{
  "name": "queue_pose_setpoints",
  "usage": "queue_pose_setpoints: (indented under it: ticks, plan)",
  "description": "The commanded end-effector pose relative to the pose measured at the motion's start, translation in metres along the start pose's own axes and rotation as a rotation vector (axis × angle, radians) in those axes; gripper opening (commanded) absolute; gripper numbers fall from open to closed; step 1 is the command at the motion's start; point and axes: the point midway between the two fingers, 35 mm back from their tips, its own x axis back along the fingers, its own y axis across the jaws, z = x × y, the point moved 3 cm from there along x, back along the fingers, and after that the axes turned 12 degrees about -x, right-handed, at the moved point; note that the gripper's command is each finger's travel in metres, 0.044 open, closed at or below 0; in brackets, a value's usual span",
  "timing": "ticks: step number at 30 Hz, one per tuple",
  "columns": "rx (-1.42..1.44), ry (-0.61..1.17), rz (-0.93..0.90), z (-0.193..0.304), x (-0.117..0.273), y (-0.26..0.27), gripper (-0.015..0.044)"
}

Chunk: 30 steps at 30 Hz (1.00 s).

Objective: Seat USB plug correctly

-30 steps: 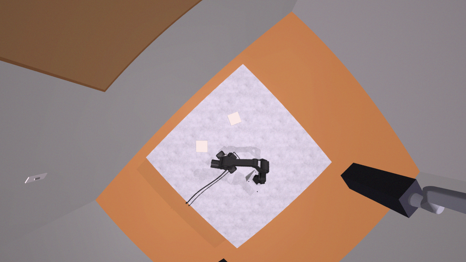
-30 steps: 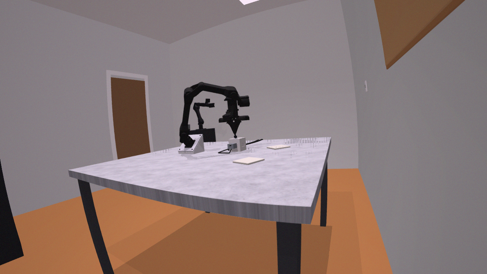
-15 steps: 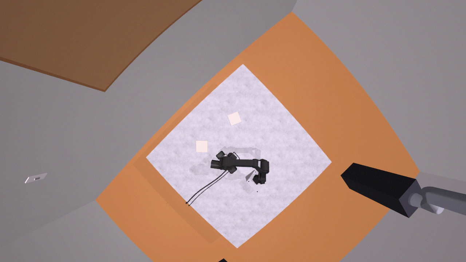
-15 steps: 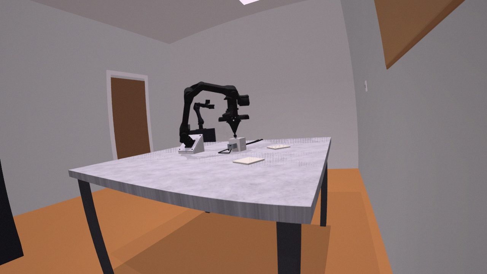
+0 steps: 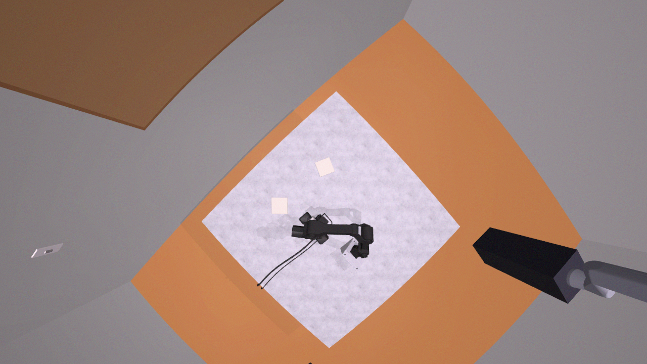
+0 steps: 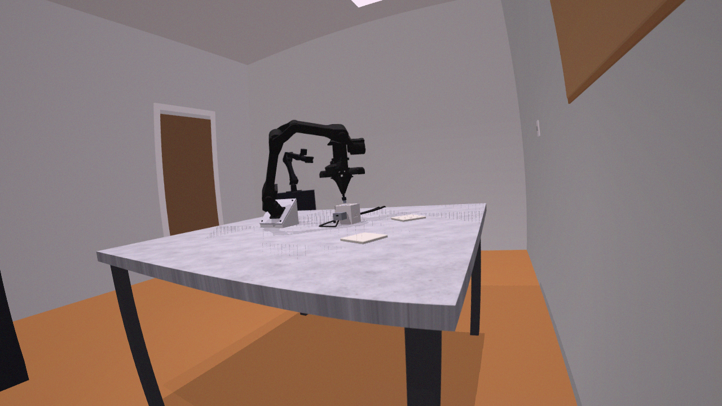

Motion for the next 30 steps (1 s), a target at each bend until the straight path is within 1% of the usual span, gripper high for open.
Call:
queue_pose_setpoints:
  ticks: [1,20,24,30]
  plan:
    - [-0.005,0.004,0.000,0.001,0.004,0.001,0.0000]
    - [0.001,0.003,0.000,0.001,0.013,0.000,0.0000]
    - [0.059,0.002,0.000,0.000,0.013,0.000,0.0000]
    - [0.221,0.001,0.000,0.000,0.012,0.000,0.0000]
